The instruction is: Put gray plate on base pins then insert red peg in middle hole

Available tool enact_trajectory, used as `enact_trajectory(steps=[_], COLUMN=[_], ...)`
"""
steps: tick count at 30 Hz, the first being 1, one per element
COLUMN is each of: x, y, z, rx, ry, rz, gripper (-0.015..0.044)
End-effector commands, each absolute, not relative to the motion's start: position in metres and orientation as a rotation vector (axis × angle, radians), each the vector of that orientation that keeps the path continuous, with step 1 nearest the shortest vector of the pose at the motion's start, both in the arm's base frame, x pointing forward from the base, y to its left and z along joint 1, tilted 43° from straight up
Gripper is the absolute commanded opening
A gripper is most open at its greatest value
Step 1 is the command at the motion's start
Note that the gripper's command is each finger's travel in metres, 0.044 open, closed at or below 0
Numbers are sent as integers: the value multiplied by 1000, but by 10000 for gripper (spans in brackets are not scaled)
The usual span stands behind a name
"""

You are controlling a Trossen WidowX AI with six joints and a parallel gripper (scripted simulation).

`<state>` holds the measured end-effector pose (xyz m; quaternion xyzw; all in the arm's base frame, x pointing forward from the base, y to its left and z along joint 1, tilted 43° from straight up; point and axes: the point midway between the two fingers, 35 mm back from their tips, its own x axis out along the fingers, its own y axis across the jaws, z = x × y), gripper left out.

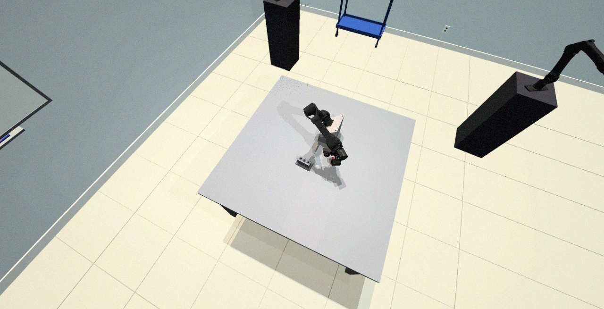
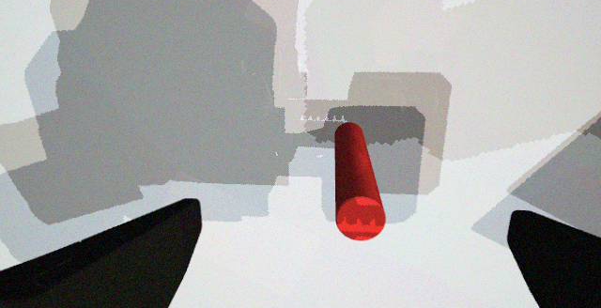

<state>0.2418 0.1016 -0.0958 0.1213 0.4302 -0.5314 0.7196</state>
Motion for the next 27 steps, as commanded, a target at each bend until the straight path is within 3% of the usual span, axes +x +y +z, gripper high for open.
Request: enact_trajectory(steps=[1,20,27], x=[242,242,242], y=[95,75,75], z=[-101,-121,-121], rx=[260,259,259], ry=[951,949,949], rz=[-1177,-1178,-1178], gripper=[440,440,256])
